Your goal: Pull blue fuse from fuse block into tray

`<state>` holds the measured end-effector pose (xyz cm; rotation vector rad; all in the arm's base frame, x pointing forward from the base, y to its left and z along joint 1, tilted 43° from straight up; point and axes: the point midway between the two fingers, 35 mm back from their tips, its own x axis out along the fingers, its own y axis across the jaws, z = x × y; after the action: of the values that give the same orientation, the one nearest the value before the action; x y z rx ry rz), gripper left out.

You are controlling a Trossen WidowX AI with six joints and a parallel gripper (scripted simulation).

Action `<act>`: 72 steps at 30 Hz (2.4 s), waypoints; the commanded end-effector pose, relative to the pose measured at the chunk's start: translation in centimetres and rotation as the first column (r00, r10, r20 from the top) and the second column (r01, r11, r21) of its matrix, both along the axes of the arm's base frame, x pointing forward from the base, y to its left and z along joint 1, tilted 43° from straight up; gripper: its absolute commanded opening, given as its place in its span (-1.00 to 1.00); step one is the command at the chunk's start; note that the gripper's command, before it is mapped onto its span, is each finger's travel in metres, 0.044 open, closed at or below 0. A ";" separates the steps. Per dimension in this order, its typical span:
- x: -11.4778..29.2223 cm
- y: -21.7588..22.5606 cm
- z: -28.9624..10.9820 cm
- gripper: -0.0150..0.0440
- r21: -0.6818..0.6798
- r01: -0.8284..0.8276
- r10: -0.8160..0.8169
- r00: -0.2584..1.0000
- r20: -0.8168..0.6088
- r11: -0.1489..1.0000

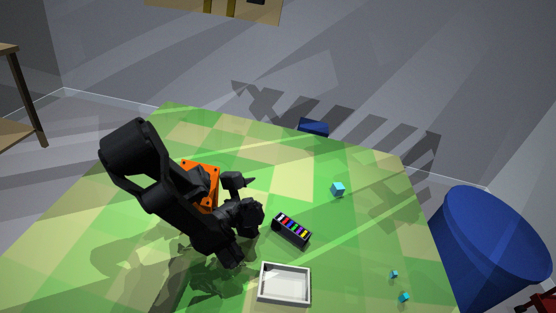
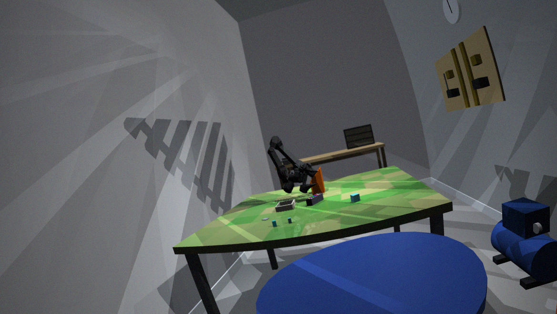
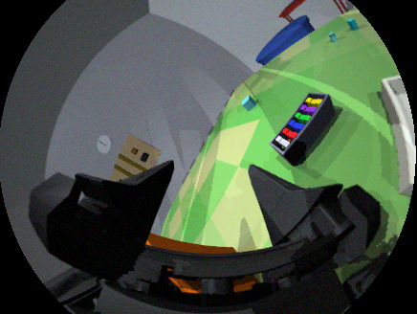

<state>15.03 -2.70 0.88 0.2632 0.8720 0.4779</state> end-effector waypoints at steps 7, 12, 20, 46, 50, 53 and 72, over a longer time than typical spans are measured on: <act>0.1 -0.8 -1.4 0.24 -0.104 -0.169 0.143 0.965 -0.221 0.980; 1.4 -2.1 -2.5 -0.20 -0.237 -0.358 0.218 0.858 -0.466 0.903; 6.2 -2.5 -3.4 -0.28 -0.466 -0.548 0.111 0.722 -0.683 0.695; 13.1 -3.1 -2.3 -0.28 -0.668 -0.739 -0.091 0.662 -0.744 0.081; 13.1 -3.4 -2.6 -0.28 -0.668 -0.739 -0.091 0.662 -0.744 0.081; 13.1 -3.6 -2.8 -0.28 -0.668 -0.739 -0.091 0.662 -0.744 0.081; 12.8 -4.8 -4.1 -0.28 -0.668 -0.740 -0.092 0.662 -0.744 0.080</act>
<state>28.06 -7.30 -3.00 -1.2110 1.8082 0.1441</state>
